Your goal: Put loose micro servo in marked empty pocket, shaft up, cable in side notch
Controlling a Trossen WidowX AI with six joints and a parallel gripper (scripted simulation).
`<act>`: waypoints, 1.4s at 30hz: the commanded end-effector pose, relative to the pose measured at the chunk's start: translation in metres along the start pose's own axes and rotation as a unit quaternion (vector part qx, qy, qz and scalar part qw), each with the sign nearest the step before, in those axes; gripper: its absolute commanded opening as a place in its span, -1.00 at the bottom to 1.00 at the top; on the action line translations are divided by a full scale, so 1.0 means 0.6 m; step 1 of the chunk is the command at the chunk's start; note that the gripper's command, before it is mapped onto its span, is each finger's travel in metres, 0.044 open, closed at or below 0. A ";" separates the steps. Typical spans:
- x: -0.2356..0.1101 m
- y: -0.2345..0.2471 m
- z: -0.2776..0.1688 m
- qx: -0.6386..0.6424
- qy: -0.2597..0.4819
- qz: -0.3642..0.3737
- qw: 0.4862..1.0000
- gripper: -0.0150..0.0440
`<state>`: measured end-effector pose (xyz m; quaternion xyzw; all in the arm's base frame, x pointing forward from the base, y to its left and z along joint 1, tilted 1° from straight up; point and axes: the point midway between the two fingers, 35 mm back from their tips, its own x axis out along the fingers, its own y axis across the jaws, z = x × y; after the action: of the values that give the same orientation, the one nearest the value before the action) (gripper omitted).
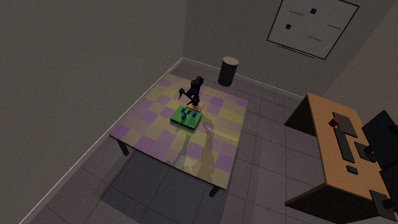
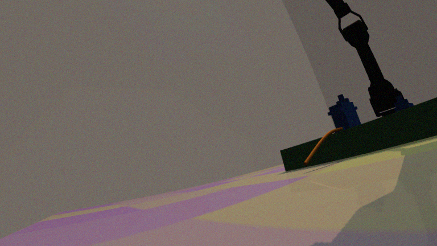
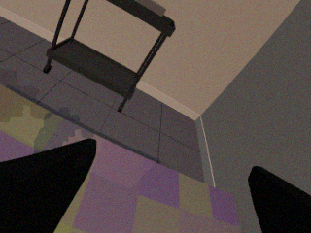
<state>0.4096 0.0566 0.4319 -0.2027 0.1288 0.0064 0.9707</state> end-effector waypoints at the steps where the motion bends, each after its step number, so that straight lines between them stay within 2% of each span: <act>1: 0.024 0.018 -0.054 0.004 0.059 0.026 0.998 1.00; 9: 0.050 0.047 -0.156 0.020 0.174 0.068 0.982 1.00; 17: 0.052 0.073 -0.255 0.042 0.291 0.104 0.950 1.00; 27: 0.026 0.100 -0.365 0.079 0.434 0.138 0.887 1.00; 37: -0.018 0.119 -0.450 0.122 0.570 0.158 0.797 1.00; 42: -0.025 0.121 -0.459 0.128 0.589 0.160 0.782 1.00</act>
<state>0.3268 0.0151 0.1659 -0.0272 0.6937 0.0263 0.7193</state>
